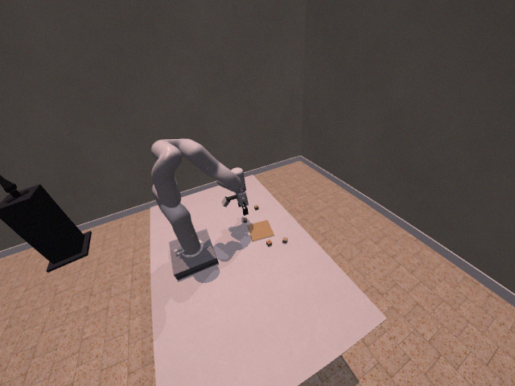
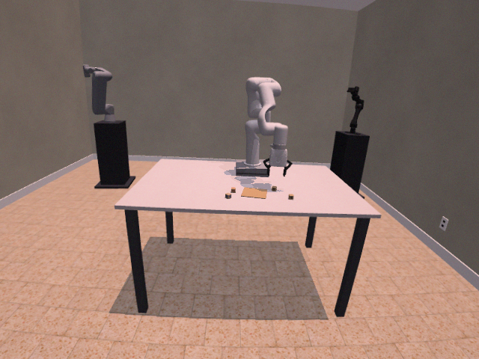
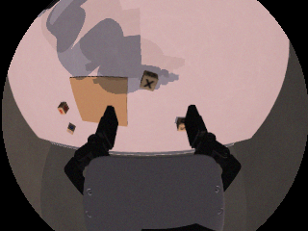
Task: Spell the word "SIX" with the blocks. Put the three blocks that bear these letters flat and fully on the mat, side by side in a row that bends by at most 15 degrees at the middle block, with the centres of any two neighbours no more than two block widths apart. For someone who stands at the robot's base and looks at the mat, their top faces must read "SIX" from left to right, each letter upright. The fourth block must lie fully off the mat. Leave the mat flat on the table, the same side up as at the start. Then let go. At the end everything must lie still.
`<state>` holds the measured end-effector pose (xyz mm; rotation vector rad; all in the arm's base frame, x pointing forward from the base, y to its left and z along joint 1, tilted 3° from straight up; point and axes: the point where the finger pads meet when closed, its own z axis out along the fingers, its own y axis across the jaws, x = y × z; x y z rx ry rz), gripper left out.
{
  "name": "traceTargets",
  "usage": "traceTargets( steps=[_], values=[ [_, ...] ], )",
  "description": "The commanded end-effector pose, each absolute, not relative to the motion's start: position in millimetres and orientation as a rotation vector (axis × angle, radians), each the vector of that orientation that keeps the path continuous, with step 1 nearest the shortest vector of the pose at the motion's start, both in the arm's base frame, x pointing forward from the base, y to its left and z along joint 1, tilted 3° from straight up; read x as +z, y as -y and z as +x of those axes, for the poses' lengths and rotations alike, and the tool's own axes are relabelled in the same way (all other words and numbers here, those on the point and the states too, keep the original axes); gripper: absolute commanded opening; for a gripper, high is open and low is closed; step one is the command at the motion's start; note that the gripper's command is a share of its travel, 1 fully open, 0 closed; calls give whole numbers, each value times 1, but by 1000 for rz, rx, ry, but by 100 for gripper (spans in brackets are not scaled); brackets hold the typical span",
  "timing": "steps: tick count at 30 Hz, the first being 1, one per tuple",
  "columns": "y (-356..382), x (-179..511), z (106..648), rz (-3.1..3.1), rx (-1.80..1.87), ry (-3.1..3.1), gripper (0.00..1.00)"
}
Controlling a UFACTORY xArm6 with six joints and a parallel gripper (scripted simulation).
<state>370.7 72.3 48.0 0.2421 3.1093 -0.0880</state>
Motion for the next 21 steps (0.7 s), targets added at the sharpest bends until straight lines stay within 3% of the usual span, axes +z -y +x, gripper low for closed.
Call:
traceTargets(
  steps=[1,21],
  values=[
    [-72,49,372,111,-68,-3121,100],
    [-71,48,372,-768,-73,-3041,100]
  ],
)
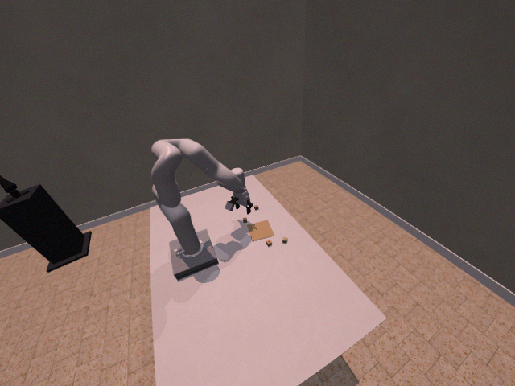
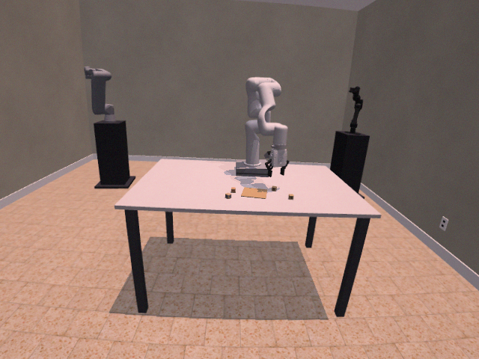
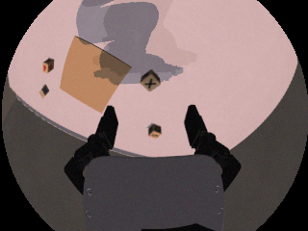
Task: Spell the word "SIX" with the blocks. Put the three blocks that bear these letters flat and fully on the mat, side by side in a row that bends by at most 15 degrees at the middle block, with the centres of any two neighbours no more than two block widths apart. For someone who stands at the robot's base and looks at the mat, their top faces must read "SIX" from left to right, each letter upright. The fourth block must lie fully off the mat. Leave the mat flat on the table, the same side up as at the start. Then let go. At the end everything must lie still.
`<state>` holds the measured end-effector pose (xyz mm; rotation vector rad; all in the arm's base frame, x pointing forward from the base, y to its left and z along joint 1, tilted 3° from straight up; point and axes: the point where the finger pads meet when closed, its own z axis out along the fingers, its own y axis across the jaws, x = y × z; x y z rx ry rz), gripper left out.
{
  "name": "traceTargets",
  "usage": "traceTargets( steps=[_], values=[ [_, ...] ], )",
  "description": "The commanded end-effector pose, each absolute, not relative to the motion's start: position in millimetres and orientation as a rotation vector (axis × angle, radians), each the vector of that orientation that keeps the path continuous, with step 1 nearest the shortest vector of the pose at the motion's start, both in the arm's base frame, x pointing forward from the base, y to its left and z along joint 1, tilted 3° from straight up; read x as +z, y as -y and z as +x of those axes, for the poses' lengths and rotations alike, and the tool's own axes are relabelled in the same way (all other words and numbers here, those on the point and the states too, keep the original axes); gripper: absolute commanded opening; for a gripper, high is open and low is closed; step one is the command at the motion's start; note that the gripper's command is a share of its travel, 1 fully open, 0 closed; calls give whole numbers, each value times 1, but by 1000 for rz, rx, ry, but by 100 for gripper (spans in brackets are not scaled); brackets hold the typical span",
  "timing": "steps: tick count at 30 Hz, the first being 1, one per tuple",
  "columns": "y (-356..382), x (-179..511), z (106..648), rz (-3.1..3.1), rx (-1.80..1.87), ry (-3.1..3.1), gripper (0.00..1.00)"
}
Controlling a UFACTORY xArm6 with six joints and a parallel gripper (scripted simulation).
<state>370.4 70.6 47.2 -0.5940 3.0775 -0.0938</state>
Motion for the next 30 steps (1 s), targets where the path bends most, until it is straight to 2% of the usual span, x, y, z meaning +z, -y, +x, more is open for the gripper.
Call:
traceTargets(
  steps=[1,30],
  values=[
    [-70,48,372,-805,-74,-3032,100],
    [-68,47,371,-1804,-71,-2586,100]
  ],
)
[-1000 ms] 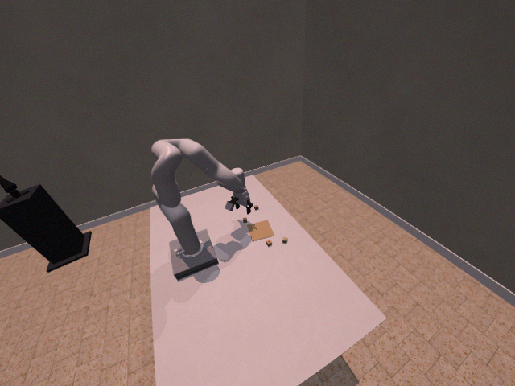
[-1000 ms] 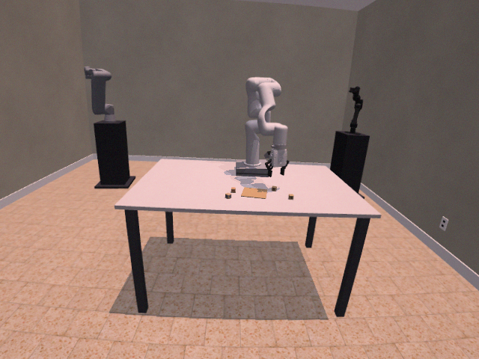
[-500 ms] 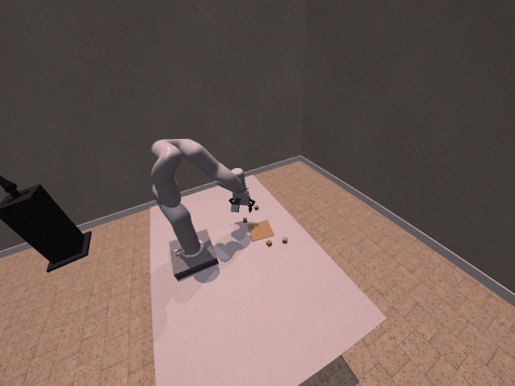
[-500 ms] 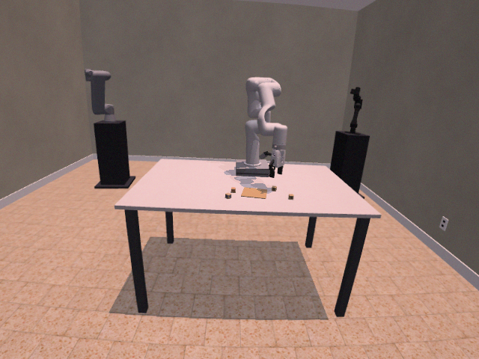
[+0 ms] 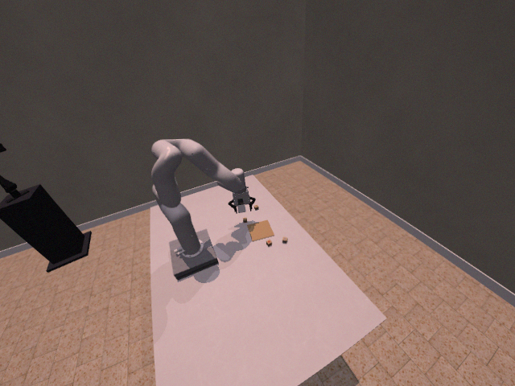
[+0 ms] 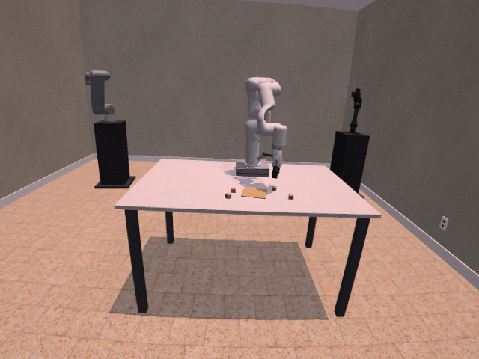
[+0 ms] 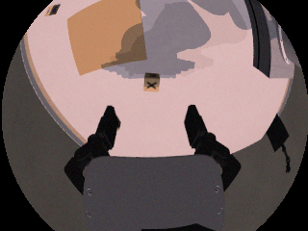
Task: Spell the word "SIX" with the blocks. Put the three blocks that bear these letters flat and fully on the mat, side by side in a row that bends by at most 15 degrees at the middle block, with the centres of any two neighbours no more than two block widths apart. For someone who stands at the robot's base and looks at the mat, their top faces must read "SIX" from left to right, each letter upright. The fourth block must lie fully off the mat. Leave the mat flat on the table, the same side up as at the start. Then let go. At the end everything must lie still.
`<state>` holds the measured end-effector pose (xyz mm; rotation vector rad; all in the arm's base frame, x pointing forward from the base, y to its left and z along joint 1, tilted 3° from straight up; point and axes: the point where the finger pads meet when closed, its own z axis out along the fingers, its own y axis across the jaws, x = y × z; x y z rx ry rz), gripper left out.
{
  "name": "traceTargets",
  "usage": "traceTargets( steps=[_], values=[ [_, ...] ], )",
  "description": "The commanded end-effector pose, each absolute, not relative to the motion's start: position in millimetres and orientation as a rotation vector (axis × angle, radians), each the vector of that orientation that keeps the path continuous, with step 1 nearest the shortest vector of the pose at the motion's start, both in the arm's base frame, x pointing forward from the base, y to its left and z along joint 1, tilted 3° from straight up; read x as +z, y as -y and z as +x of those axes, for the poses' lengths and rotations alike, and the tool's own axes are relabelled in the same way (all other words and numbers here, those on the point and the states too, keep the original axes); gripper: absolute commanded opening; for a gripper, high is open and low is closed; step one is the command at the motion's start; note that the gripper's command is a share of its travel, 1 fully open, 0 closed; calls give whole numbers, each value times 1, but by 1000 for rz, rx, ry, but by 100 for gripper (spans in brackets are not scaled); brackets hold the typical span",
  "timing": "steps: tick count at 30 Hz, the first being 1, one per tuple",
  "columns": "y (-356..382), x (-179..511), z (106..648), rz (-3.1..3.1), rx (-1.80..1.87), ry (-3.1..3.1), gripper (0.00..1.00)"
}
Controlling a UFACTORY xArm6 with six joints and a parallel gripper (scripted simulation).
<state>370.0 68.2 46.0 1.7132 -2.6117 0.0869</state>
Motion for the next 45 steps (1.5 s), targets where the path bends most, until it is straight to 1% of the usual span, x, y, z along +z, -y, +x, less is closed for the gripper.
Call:
traceTargets(
  steps=[1,9,10,45],
  values=[
    [-68,47,371,1790,71,2566,100],
    [-68,47,371,1838,70,2531,100],
    [-68,47,371,1838,70,2531,63],
    [-68,47,371,1838,70,2531,63]
  ],
)
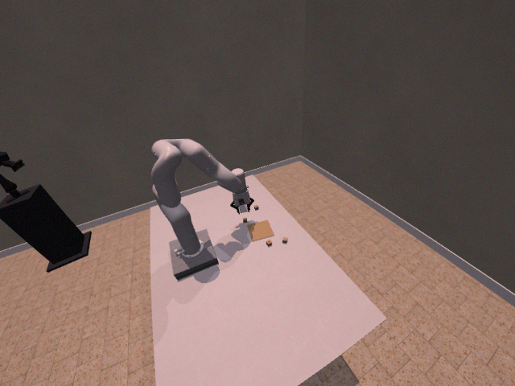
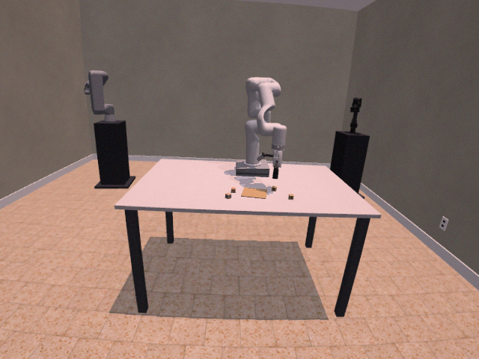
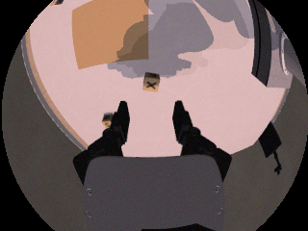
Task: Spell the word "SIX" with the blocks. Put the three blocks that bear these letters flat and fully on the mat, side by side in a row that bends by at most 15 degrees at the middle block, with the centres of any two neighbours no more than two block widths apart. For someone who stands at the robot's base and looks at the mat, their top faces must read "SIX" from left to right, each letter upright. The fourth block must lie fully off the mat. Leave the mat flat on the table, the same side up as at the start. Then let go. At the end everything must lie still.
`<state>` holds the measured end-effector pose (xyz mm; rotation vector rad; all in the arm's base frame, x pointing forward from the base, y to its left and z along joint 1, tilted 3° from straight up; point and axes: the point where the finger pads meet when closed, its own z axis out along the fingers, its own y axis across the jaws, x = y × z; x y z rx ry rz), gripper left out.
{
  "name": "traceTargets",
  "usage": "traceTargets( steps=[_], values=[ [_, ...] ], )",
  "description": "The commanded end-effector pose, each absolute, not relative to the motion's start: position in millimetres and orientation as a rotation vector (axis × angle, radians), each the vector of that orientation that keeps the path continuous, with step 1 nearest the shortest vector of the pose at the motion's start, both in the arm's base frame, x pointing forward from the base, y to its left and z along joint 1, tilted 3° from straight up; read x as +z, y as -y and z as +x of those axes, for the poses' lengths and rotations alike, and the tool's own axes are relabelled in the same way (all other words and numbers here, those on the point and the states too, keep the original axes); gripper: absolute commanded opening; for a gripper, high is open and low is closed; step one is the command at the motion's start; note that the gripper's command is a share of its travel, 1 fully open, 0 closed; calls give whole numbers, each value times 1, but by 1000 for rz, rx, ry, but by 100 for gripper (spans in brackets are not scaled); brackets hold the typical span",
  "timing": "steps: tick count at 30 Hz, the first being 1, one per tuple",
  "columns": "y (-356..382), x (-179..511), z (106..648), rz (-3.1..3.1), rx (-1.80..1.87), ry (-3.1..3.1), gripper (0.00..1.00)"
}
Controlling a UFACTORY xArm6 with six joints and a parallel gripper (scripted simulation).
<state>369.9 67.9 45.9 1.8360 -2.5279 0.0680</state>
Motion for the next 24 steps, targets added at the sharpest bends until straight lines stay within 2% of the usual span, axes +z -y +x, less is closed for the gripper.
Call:
traceTargets(
  steps=[1,24],
  values=[
    [-68,47,371,1838,70,2531,63],
    [-68,33,372,1837,71,2531,63]
  ],
)
